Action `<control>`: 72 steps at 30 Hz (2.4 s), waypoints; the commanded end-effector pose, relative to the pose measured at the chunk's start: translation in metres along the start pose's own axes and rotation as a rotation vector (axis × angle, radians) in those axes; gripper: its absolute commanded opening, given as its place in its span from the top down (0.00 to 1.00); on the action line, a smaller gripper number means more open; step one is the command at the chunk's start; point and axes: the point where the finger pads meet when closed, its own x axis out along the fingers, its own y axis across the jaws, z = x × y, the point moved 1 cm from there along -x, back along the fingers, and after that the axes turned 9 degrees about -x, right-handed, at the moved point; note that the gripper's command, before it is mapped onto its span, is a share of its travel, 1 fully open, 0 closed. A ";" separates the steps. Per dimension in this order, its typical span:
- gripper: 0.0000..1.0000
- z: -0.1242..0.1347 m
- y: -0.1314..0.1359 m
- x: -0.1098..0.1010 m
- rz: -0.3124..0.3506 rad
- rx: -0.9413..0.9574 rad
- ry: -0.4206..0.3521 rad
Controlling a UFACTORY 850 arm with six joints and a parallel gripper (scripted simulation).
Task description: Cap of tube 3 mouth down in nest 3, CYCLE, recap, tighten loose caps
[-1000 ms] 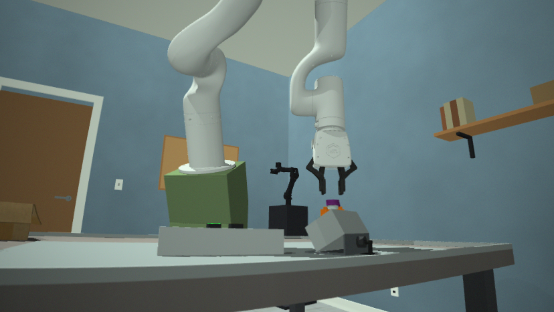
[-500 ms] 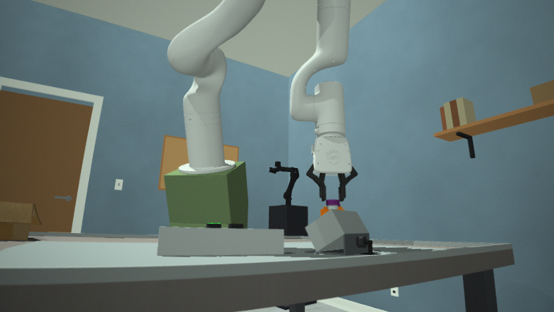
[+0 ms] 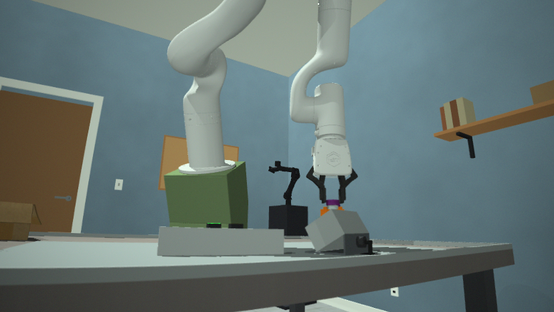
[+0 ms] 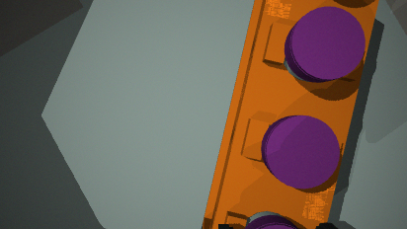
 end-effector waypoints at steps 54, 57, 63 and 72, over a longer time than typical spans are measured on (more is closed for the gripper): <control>1.00 0.000 0.001 0.004 0.001 0.489 0.000; 1.00 0.000 0.001 0.004 0.001 0.489 0.000; 0.54 0.000 0.001 0.004 0.001 0.489 0.000; 0.54 0.000 0.000 -0.002 0.001 0.489 0.000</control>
